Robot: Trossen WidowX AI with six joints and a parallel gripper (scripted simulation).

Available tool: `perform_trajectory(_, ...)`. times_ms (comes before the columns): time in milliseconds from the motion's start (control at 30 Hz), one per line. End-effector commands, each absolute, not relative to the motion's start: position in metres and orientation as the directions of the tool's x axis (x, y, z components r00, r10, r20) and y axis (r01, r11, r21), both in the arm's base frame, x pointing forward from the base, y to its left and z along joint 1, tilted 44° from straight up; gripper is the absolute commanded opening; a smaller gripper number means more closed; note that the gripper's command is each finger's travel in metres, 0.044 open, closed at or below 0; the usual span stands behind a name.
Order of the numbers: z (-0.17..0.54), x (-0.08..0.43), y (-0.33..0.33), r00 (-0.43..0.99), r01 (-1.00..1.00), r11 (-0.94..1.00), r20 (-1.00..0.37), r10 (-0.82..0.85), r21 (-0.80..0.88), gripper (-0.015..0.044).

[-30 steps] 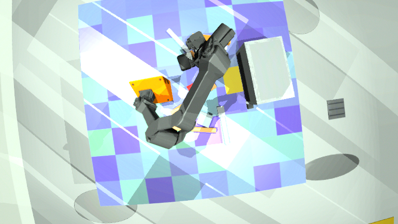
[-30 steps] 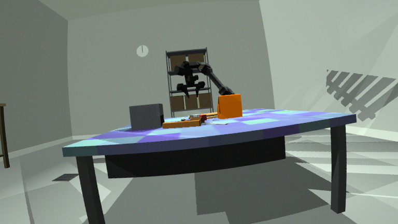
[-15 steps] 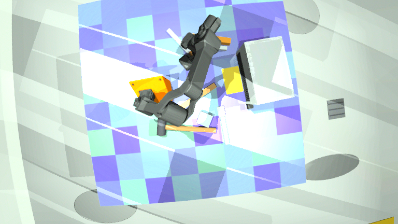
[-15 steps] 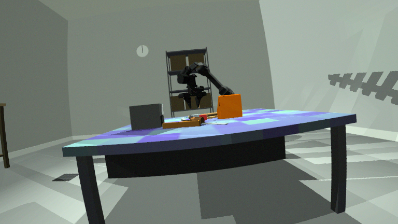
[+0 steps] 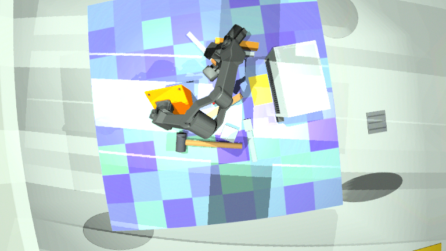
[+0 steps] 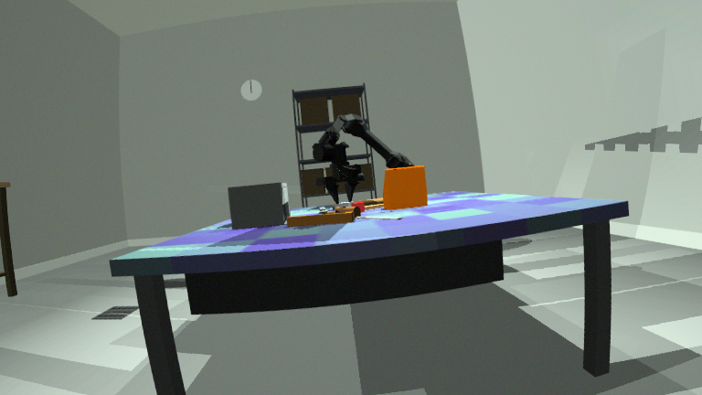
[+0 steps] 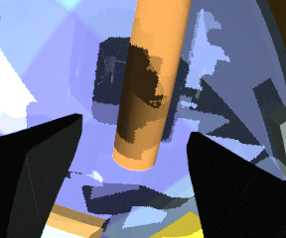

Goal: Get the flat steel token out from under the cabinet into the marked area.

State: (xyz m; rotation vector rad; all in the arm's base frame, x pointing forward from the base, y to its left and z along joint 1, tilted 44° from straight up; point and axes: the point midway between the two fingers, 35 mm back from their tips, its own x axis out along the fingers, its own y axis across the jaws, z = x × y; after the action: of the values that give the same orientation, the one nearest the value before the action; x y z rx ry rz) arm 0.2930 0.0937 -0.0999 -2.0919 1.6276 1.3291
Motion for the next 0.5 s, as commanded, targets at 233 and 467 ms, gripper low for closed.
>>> perform_trajectory(233,-0.108,0.296,0.087,0.019,-0.846,-0.398,-0.725,-0.688,0.355,0.027)
perform_trajectory(467,-0.116,0.297,0.079,0.019,-0.846,-0.398,-0.725,-0.688,0.355,0.027)
